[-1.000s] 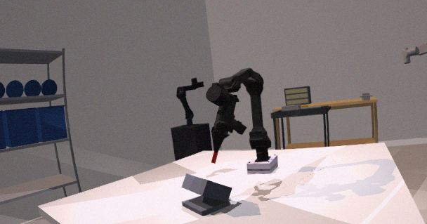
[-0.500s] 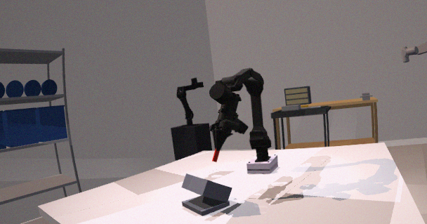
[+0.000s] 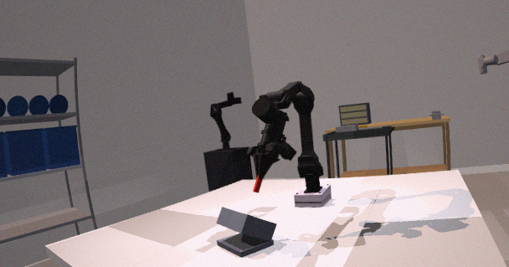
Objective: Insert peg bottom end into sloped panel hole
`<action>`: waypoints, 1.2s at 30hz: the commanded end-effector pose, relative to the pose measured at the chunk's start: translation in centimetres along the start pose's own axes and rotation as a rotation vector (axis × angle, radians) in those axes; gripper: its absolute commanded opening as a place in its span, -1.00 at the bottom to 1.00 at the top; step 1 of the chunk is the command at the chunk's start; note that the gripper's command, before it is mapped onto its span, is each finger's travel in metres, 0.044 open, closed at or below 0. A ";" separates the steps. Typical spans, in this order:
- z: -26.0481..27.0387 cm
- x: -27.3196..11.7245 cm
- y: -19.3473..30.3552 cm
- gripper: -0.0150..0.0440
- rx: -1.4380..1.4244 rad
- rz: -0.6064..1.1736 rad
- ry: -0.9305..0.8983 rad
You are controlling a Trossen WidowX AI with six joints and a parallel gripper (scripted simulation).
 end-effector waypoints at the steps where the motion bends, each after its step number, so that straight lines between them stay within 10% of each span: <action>1: -0.1 0.6 0.0 -0.49 -0.035 0.005 -0.003; 36: -1.0 4.6 -0.3 -0.49 -0.263 0.053 0.017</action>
Point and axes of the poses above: the point midway between the two fingers, 35 mm back from their tips, its own x axis out along the fingers, its own z axis across the jaws, y = z × x, the point moved 10 cm from there along -x, back along the fingers, and after that the axes turned 6 degrees about -x, right-handed, at the moved point
